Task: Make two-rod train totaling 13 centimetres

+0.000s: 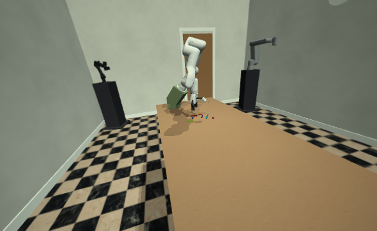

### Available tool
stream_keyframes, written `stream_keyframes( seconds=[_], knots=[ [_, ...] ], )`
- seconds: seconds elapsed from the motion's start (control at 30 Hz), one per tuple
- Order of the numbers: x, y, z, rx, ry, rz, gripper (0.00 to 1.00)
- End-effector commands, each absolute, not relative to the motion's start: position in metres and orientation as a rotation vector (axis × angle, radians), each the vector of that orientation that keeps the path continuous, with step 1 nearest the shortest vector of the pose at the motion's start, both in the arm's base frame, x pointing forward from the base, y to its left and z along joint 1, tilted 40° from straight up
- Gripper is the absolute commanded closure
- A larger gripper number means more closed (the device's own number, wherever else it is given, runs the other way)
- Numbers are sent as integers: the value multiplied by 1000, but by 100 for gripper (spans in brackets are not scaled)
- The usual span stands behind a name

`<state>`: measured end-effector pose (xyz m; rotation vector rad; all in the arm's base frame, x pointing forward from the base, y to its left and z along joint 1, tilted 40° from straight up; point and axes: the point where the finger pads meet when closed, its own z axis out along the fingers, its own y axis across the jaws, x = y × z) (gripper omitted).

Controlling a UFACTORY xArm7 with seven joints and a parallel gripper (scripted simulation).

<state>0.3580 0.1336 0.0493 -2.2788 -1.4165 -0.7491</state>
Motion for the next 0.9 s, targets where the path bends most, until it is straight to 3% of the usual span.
stream_keyframes(
  seconds=[0.0, 0.47, 0.5, 0.87],
  knots=[
    [355, 130, 43, -2189, -1590, -874, 0],
    [352, 127, 39, -2106, -1741, -908, 0],
    [352, 127, 39, -2106, -1741, -908, 76],
    [352, 127, 39, -2106, -1741, -908, 76]
  ],
)
